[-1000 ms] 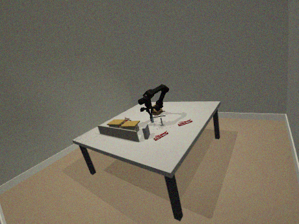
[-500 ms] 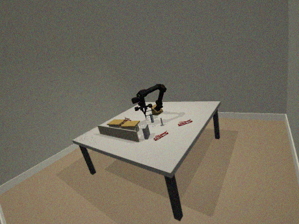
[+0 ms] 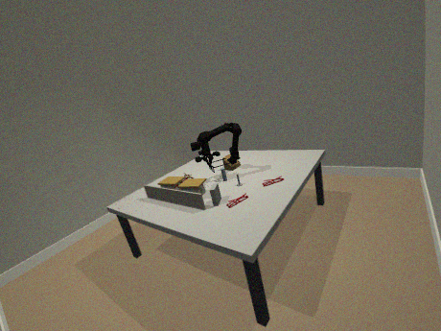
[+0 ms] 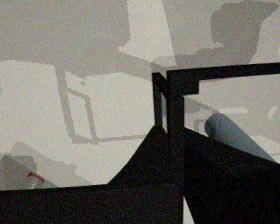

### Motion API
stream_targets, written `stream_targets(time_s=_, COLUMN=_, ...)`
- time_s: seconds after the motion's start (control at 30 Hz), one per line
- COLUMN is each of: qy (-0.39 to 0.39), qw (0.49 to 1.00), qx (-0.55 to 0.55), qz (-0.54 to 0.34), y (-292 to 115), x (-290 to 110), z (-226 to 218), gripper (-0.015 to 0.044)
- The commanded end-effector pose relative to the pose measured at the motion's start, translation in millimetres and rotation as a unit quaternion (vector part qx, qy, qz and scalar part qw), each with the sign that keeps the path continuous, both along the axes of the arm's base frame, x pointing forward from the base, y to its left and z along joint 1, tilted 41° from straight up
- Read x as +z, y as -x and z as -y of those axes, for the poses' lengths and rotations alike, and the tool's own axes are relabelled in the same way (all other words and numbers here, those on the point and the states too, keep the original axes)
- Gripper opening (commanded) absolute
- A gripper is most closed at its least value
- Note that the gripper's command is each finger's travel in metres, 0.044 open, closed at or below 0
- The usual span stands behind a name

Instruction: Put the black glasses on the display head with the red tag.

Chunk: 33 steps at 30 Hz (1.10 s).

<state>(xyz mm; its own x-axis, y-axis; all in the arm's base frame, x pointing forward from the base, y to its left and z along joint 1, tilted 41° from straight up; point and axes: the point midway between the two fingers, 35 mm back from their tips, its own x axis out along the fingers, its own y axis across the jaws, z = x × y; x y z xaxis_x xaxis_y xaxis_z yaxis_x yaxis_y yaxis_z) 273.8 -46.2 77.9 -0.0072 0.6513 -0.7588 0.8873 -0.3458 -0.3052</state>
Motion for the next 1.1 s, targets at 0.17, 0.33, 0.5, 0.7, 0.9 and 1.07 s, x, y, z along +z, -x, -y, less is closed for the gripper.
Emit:
stream_targets(time_s=0.17, qy=-0.001, qw=1.000, qx=0.012, qz=0.007, y=5, x=-8, z=3, gripper=0.0000)
stream_targets(time_s=0.33, qy=-0.001, qw=1.000, qx=0.012, qz=0.007, y=5, x=-11, z=0, gripper=0.0000)
stream_targets(time_s=0.5, qy=-0.001, qw=1.000, qx=0.012, qz=0.007, y=4, x=-15, z=-3, gripper=0.0000)
stream_targets(time_s=0.7, qy=0.000, qw=1.000, qx=0.012, qz=0.007, y=3, x=-19, z=-6, gripper=0.0000)
stream_targets(time_s=0.9, qy=0.000, qw=1.000, qx=0.012, qz=0.007, y=3, x=-23, z=-9, gripper=0.0000)
stream_targets(time_s=1.07, qy=0.000, qw=1.000, qx=0.012, qz=0.007, y=2, x=-27, z=-12, gripper=0.0000)
